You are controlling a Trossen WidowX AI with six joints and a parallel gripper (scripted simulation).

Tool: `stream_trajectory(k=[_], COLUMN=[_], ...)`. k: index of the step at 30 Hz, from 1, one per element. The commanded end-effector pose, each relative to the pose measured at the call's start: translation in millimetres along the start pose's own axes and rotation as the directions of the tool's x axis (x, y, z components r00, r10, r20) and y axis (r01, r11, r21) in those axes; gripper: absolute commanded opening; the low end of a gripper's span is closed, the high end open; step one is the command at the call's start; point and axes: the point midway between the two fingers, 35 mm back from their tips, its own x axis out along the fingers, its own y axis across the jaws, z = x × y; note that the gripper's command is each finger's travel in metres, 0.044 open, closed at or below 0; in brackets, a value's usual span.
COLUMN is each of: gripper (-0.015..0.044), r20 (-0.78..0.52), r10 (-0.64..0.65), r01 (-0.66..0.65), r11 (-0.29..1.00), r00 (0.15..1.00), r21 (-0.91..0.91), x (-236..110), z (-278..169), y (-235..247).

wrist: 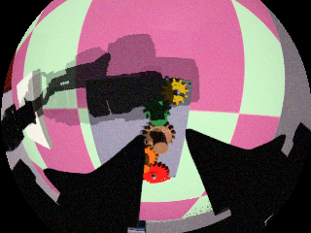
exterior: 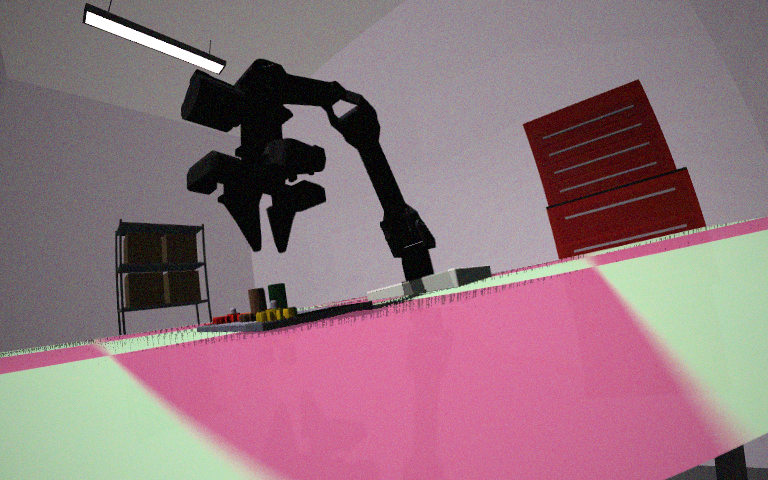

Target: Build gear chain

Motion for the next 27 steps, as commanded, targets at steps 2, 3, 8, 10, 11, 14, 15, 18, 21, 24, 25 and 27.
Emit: stream_trajectory(k=[2,3,8,10,11,14,15,18,21,24,25,27], gripper=[0.0271,0.0298,0.0429,0.0440,0.0440,0.0440,0.0440,0.0440,0.0440,0.0440,0.0440,0.0440], r20=[0.001,0.001,0.001,0.001,0.001,0.001,0.001,0.001,0.001,0.001,0.001,0.001], r10=[0.002,0.002,0.002,0.002,0.002,0.002,0.002,0.002,0.002,0.002,0.002,0.002], r01=[-0.002,-0.002,-0.002,-0.002,-0.002,-0.002,-0.002,-0.002,-0.002,-0.002,-0.002,-0.002], r11=[1.000,1.000,1.000,1.000,1.000,1.000,1.000,1.000,1.000,1.000,1.000,1.000], r00=[1.000,1.000,1.000,1.000,1.000,1.000,1.000,1.000,1.000,1.000,1.000,1.000], r21=[0.000,0.000,0.000,0.000,0.000,0.000,0.000,0.000,0.000,0.000,0.000,0.000], x=[-34,-40,-42,-42,-42,-42,-42,-42,-42,-42,-42,-42], z=[1,1,1,1,1,1,1,1,1,1,1,1], y=[3,4,5,5,5,5,5,5,5,5,5,5])
